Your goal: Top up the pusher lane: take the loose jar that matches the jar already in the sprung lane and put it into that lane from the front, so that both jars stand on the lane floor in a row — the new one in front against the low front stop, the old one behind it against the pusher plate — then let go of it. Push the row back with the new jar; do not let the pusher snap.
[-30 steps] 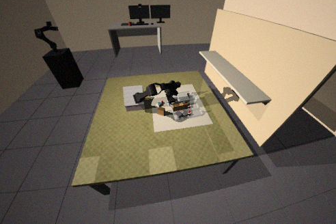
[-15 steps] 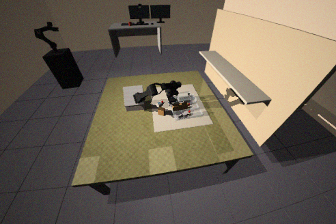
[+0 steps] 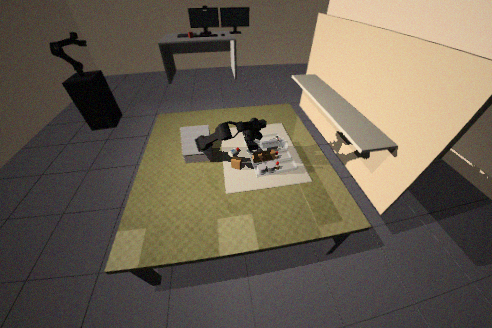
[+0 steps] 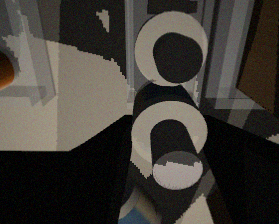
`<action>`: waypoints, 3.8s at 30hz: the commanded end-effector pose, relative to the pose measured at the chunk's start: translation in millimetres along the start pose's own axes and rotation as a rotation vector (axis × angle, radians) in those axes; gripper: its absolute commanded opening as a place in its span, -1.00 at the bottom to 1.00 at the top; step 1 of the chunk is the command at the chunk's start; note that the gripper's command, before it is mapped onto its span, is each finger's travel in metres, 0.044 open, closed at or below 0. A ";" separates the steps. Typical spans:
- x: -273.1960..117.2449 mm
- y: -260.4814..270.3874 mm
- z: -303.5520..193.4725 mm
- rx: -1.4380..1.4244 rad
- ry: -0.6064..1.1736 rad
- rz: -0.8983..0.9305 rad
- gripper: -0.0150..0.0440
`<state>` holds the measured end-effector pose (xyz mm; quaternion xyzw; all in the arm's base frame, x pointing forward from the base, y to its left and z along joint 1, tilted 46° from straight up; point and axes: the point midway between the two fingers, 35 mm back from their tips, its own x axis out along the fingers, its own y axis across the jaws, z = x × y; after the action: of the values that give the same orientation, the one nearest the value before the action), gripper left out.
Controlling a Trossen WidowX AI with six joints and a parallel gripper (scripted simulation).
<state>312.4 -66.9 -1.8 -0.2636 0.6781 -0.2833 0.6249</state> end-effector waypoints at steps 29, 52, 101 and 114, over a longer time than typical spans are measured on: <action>-3.5 -1.4 18.7 0.007 -0.016 -0.004 -0.49; -6.5 -2.2 27.1 0.007 -0.017 -0.004 -0.49; -4.4 -2.3 29.5 0.008 -0.017 -0.004 -0.49; -1.2 -2.3 29.8 0.008 -0.017 -0.004 -0.49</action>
<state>337.6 -67.8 -1.3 -0.2639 0.6780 -0.2821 0.6253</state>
